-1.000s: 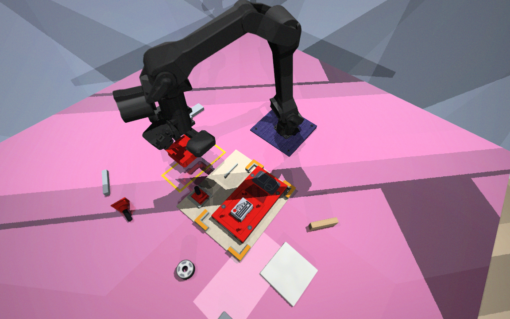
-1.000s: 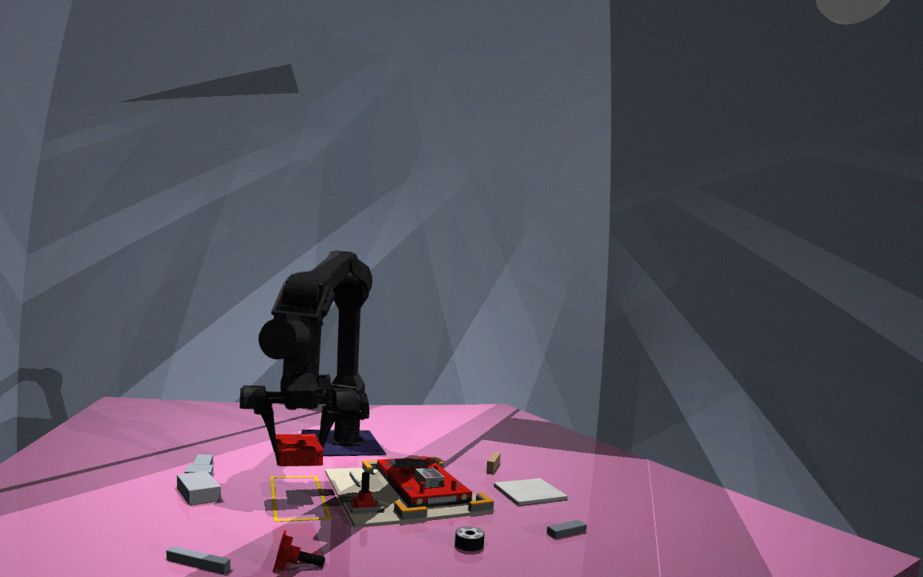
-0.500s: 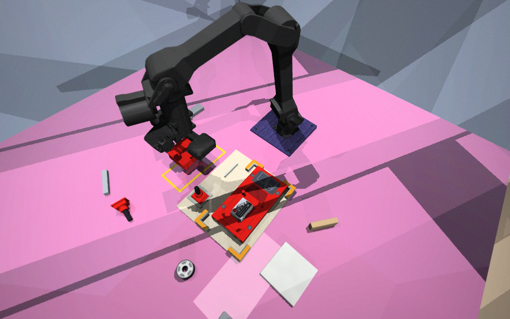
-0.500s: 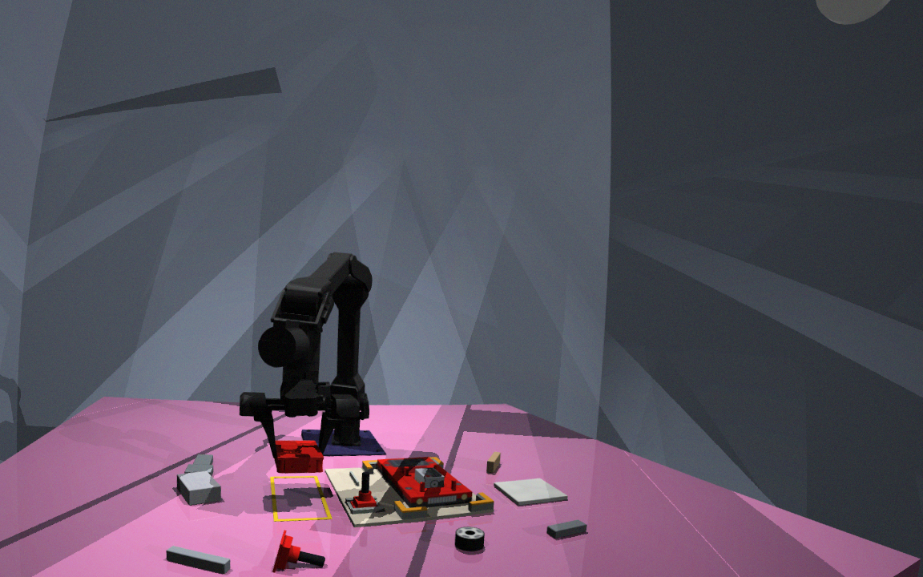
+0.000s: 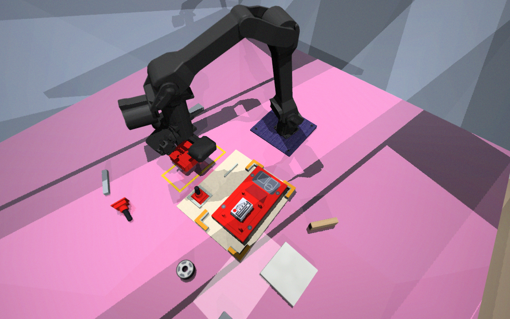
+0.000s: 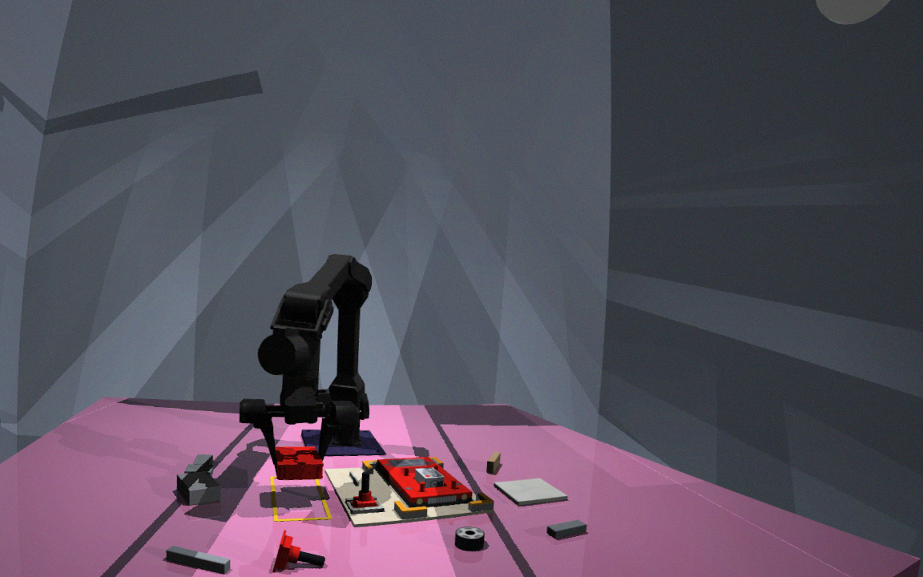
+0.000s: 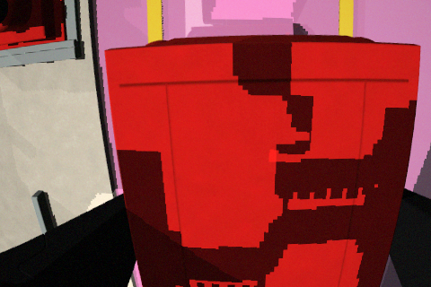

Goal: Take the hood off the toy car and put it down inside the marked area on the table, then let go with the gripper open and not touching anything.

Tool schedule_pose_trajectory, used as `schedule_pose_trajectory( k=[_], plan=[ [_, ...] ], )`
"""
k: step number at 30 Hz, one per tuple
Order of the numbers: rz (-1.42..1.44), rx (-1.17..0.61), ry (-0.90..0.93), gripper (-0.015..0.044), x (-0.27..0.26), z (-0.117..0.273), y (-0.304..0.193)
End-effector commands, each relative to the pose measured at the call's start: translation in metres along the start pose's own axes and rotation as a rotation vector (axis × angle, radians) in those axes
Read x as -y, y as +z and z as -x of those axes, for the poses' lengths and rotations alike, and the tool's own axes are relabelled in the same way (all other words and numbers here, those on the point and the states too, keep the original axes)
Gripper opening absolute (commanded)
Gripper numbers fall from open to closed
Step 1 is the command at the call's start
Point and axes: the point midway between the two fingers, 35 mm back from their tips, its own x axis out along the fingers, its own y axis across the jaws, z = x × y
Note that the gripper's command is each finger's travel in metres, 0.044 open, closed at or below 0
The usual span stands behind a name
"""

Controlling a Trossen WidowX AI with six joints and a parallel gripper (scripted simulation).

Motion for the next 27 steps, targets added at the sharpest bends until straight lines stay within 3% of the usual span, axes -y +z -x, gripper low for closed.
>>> schedule_pose_trajectory(
  k=[1, 27],
  plan=[
    [0.001, -0.005, 0.007, 0.0000, -0.002, -0.005, -0.002],
    [0.001, -0.005, 0.007, 0.0000, -0.003, -0.024, -0.004]
  ],
)
